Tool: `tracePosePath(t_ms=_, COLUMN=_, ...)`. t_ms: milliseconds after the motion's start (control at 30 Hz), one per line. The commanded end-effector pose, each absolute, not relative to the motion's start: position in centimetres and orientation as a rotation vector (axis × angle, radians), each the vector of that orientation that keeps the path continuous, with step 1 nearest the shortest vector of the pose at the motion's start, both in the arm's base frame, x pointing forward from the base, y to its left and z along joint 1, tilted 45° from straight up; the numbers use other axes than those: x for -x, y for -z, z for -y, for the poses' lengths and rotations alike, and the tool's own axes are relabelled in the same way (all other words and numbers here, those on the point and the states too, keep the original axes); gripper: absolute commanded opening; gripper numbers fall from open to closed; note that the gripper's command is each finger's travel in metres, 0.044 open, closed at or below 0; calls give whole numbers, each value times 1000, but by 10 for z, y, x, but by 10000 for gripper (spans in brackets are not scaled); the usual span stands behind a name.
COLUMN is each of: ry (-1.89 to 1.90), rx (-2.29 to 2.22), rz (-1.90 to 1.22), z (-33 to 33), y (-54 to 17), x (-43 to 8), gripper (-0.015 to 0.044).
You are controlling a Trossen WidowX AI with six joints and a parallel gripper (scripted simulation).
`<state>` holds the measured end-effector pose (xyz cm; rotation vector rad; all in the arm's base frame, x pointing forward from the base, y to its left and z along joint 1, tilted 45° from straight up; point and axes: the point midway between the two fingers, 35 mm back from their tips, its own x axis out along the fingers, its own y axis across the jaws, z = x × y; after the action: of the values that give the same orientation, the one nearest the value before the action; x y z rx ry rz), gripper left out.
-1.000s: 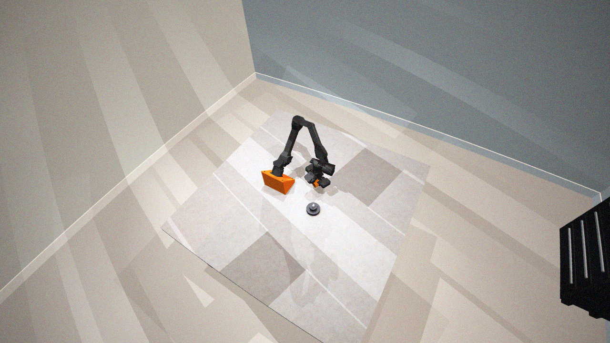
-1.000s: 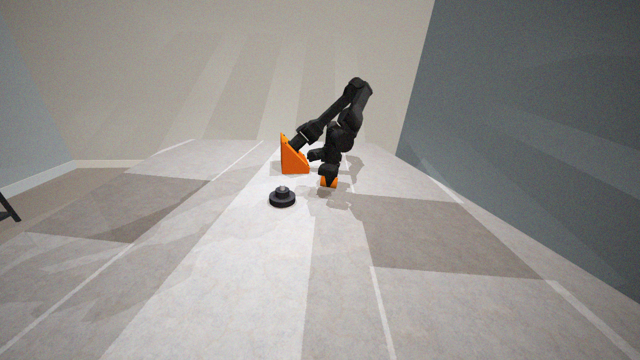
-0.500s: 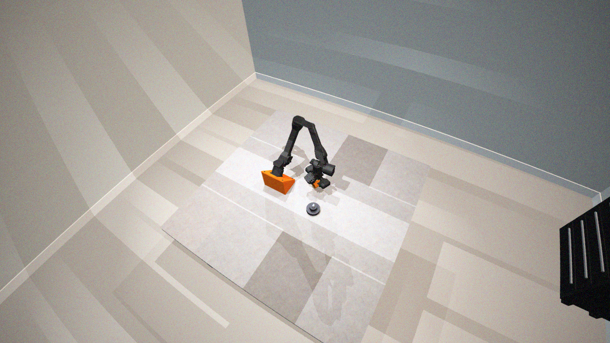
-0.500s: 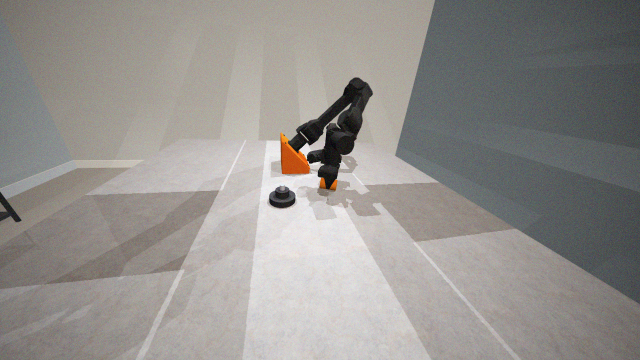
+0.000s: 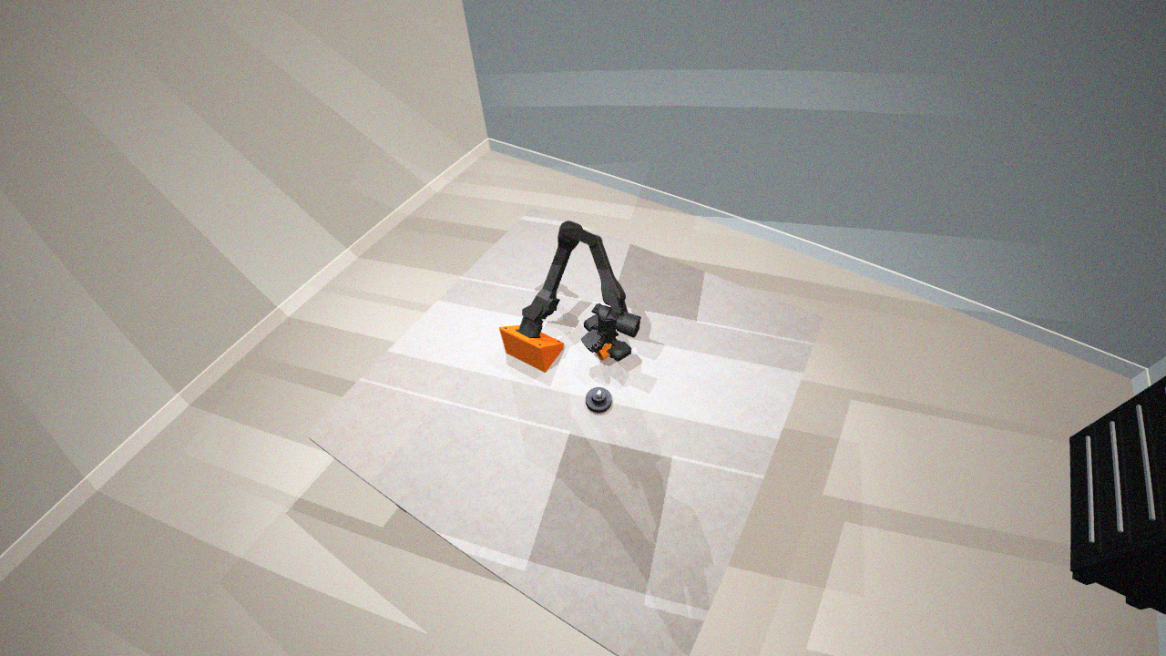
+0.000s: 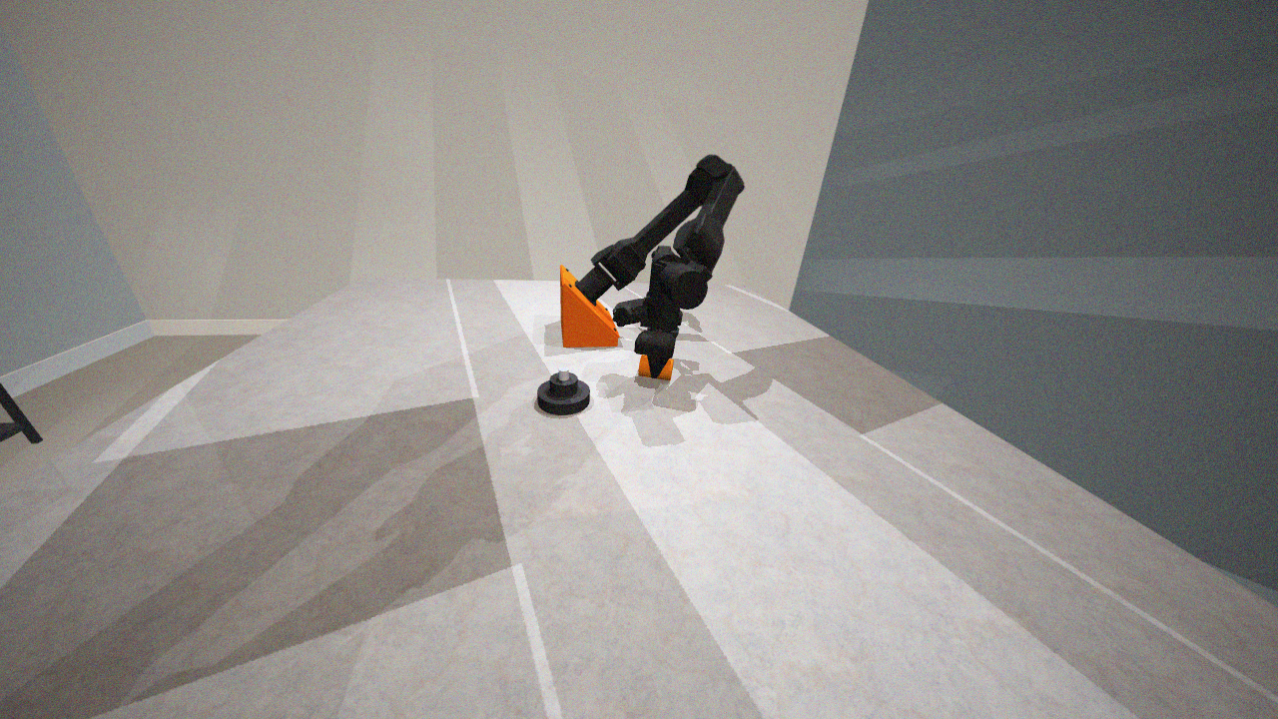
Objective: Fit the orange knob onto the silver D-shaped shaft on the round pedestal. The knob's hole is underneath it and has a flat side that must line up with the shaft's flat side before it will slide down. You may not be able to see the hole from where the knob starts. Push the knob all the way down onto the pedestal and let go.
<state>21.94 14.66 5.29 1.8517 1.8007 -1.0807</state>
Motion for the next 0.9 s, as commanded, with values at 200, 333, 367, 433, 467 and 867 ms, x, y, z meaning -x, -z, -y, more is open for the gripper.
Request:
tracePosePath(t_ms=200, ry=1079, rx=-1851, rz=-1801, z=-147, y=-53, x=-219, gripper=440)
tracePosePath(t_ms=333, ry=1079, rx=-1851, rz=-1801, z=-147, y=-53, x=-219, gripper=440)
tracePosePath(t_ms=367, ry=1079, rx=-1851, rz=-1801, z=-147, y=-53, x=-219, gripper=440)
tracePosePath(t_ms=433, ry=1079, rx=-1851, rz=-1800, z=-145, y=-55, x=-220, gripper=440)
tracePosePath(t_ms=467, ry=1080, rx=-1850, rz=-1798, z=-140, y=-60, x=-222, gripper=440)
tracePosePath(t_ms=867, ry=1083, rx=-1850, rz=-1798, z=-104, y=-95, x=-225, gripper=440)
